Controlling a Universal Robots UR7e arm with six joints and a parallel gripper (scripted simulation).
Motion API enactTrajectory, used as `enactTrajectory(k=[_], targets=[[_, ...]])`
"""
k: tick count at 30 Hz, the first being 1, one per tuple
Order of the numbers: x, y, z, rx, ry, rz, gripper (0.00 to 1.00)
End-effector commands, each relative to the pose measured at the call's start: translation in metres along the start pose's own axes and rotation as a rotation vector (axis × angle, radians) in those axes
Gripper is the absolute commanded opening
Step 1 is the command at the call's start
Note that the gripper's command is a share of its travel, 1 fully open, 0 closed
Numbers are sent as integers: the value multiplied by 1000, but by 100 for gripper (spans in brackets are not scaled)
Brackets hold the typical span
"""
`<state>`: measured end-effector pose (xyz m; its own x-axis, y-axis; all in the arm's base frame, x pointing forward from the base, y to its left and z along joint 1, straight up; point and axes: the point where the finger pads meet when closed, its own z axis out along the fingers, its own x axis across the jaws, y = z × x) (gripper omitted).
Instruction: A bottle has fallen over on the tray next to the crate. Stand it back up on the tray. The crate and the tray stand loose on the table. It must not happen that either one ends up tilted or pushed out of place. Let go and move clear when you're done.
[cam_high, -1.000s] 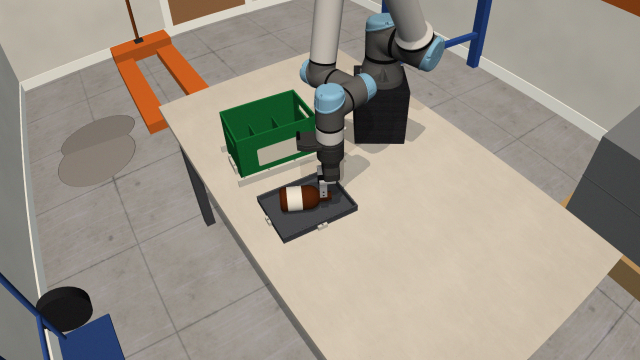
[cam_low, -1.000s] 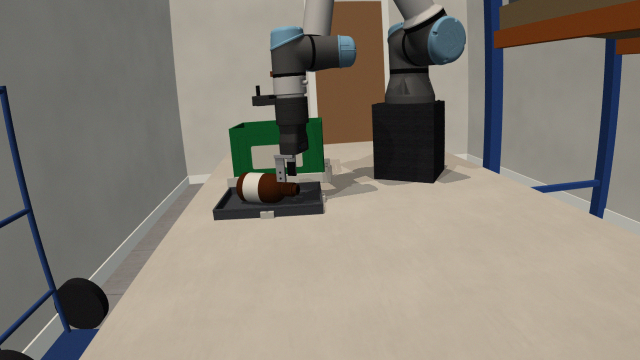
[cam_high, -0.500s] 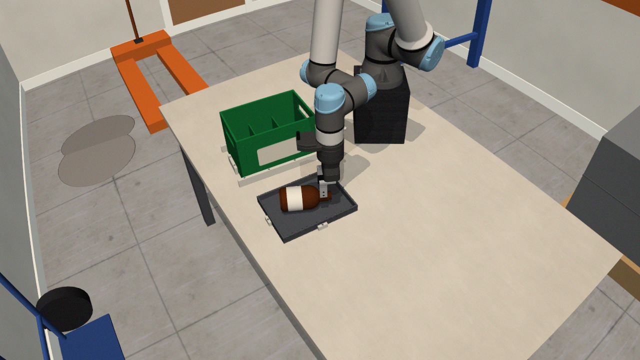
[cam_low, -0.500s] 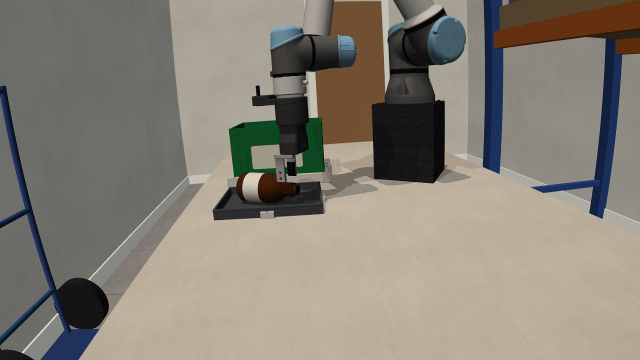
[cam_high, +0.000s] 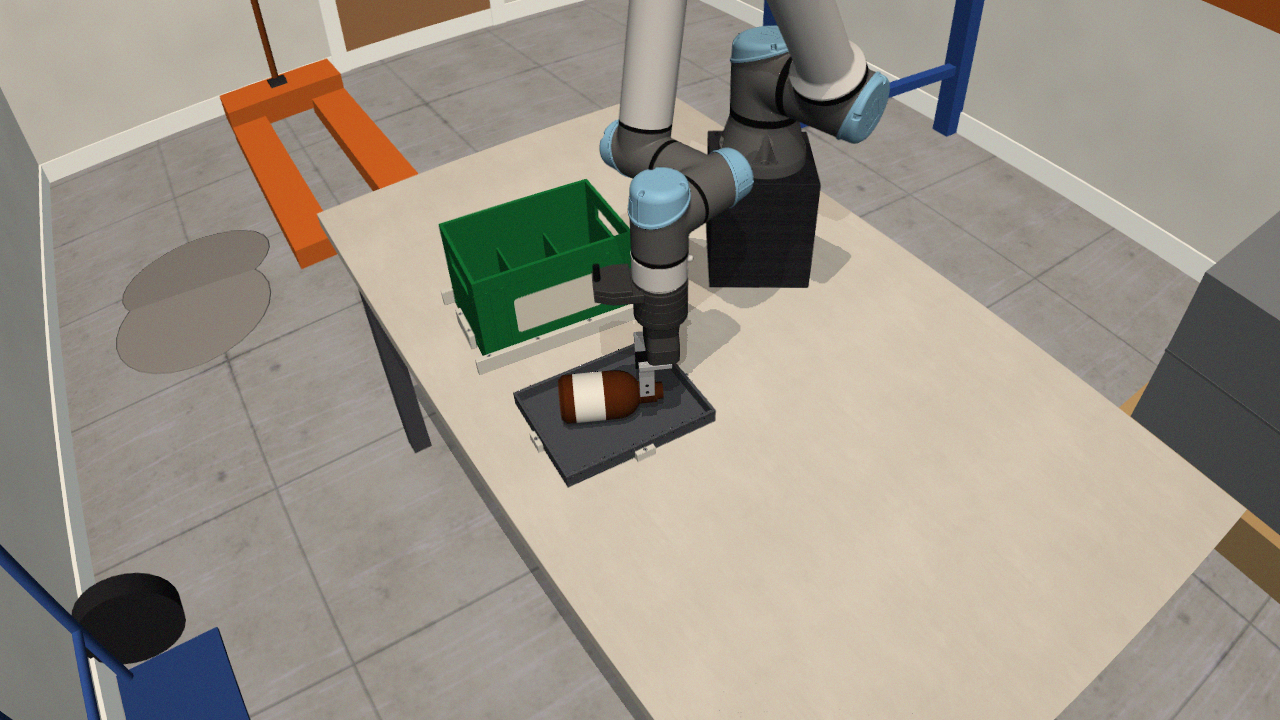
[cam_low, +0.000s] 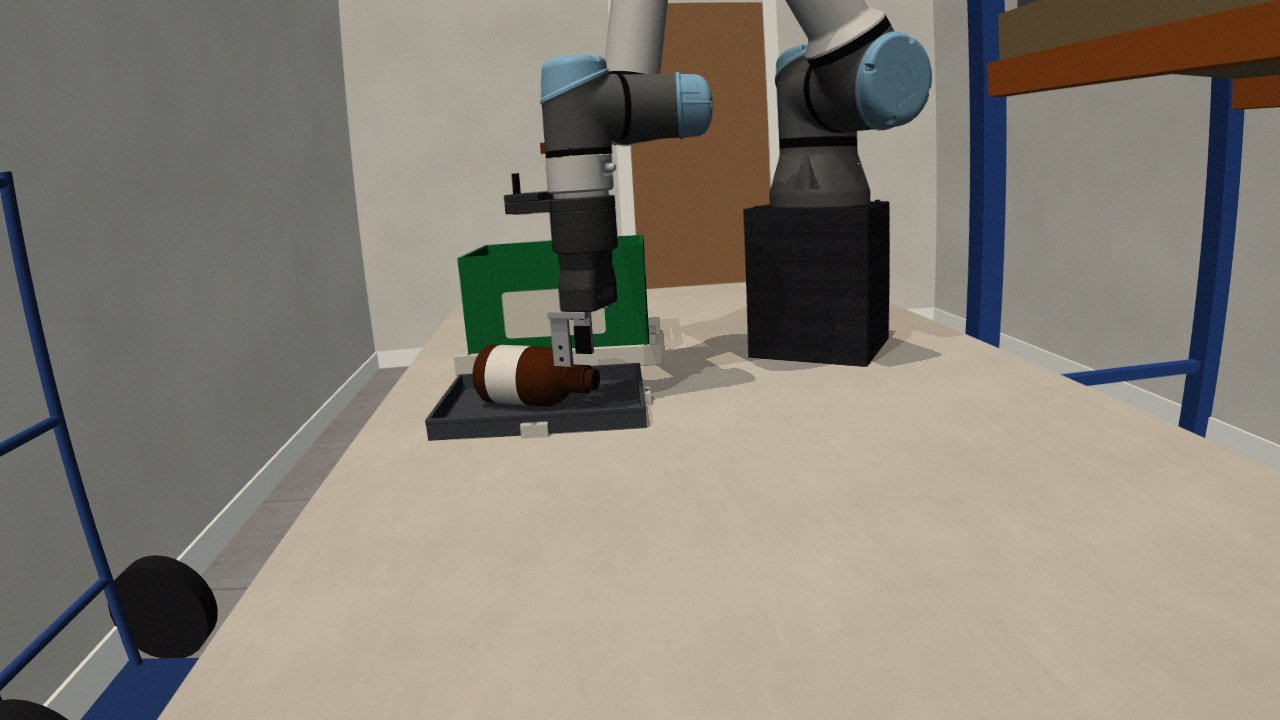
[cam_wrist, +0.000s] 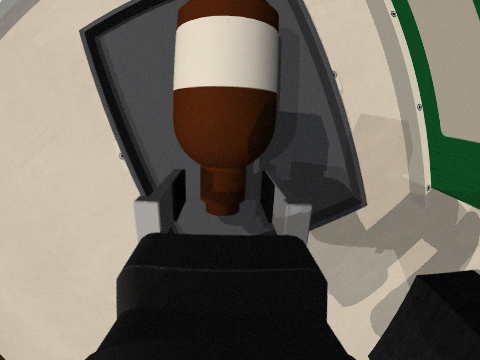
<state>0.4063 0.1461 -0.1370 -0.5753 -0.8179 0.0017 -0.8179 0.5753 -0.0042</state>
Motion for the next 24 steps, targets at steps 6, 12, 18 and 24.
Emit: enactTrajectory(k=[6, 12, 18, 24], targets=[[0, 0, 6, 1, -1, 0, 100], [0, 0, 11, 1, -1, 0, 100], [0, 0, 19, 1, -1, 0, 100], [0, 0, 23, 1, -1, 0, 100]])
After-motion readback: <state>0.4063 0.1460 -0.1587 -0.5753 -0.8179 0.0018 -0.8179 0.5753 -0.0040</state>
